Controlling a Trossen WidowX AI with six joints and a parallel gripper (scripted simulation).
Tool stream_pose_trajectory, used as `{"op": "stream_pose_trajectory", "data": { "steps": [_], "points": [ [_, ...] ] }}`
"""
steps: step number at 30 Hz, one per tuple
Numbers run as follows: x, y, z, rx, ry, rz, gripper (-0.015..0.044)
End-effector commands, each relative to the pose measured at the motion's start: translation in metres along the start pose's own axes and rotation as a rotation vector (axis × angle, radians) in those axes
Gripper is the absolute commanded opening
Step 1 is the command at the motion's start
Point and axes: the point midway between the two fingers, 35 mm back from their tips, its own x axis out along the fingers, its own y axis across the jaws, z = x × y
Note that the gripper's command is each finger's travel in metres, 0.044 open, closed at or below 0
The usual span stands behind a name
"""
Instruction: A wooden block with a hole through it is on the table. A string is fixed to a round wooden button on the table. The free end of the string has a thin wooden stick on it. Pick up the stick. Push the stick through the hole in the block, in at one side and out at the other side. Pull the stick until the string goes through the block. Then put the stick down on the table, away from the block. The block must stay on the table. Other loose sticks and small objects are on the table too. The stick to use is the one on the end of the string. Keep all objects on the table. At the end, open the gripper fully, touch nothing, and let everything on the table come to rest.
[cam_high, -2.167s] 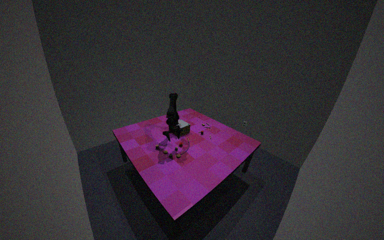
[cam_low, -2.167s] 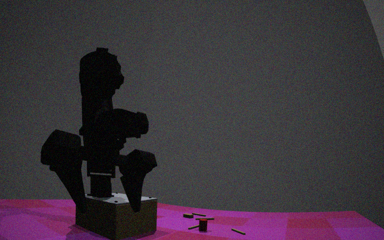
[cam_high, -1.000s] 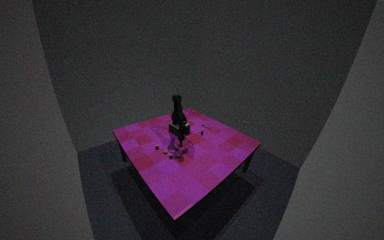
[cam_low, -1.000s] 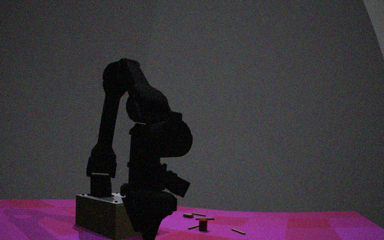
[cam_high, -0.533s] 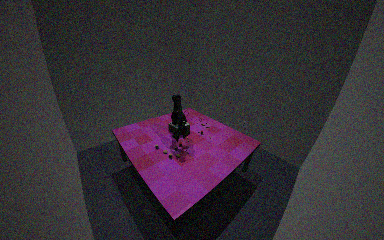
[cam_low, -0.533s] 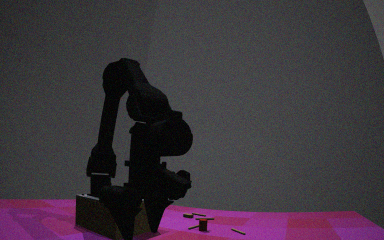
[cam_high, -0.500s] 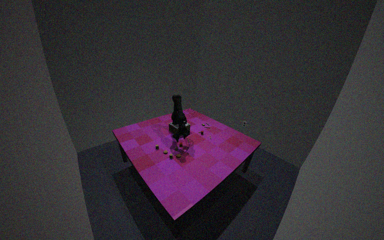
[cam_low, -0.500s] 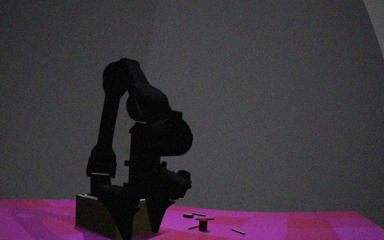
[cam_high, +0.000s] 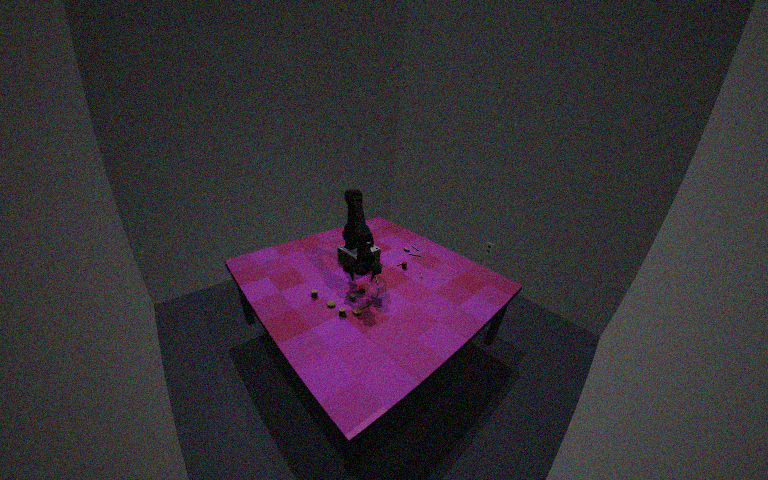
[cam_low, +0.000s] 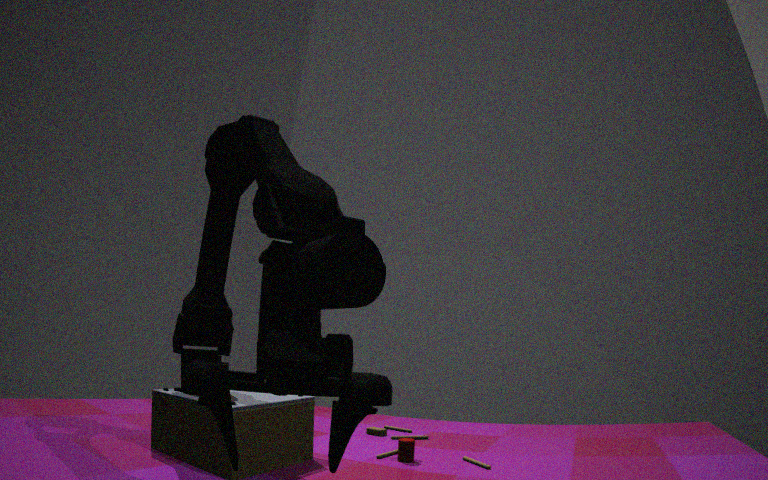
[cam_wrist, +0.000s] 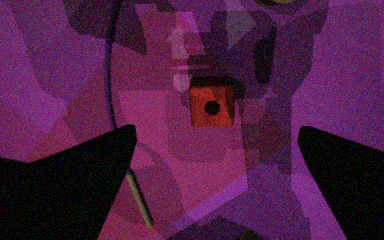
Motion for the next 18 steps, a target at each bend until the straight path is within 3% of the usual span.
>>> {"op": "stream_pose_trajectory", "data": {
  "steps": [1, 13, 18],
  "points": [
    [-0.0081, -0.001, 0.0005, 0.846, -0.006, 0.002, 0.044],
    [-0.0111, -0.0014, 0.0006, 1.512, -0.006, 0.003, 0.044],
    [-0.0111, -0.0014, 0.0006, 1.527, -0.006, 0.003, 0.044]
  ]
}}
